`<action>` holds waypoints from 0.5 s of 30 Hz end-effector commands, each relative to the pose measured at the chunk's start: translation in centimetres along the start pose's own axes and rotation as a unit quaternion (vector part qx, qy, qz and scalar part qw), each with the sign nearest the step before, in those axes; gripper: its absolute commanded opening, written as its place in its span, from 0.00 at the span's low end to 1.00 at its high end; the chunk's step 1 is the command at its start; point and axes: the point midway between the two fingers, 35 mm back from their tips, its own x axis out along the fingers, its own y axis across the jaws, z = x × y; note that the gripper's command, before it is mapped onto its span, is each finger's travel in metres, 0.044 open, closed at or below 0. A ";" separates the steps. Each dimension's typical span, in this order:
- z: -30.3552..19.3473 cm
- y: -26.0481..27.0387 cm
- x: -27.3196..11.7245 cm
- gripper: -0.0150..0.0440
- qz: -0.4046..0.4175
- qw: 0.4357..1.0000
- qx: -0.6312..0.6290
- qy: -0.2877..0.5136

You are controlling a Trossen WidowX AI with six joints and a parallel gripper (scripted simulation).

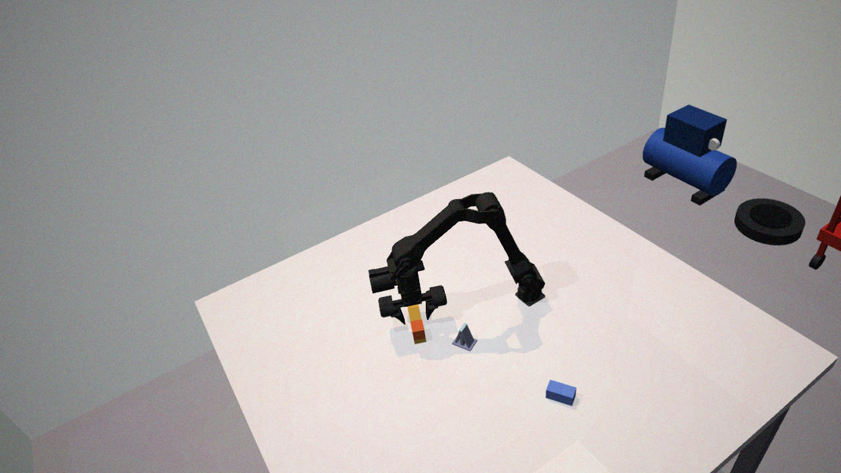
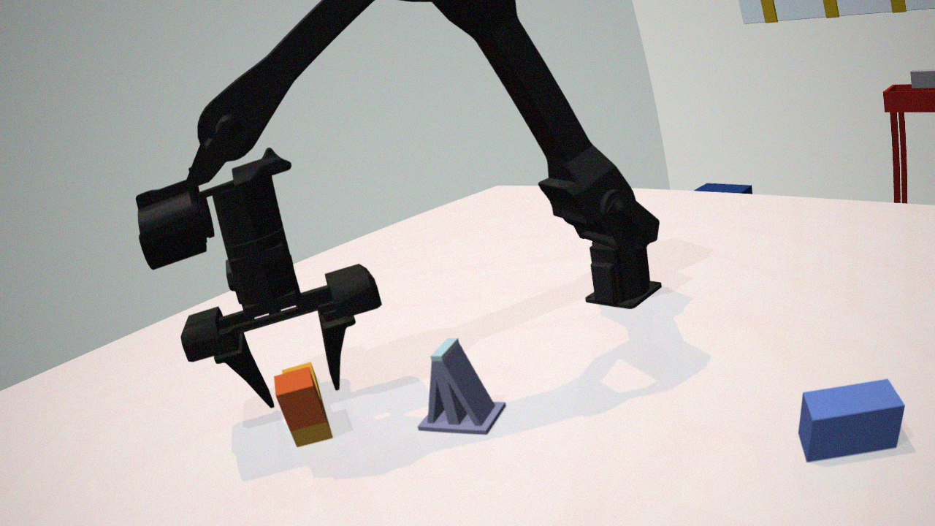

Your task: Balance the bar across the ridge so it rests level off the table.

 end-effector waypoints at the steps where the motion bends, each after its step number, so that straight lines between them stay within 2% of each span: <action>1: -0.1 0.0 0.0 0.79 0.001 1.000 0.002 0.002; 7: 0.0 0.0 0.0 0.52 0.000 1.000 0.000 0.000; 15: 0.0 0.0 0.0 0.43 0.000 1.000 0.000 0.000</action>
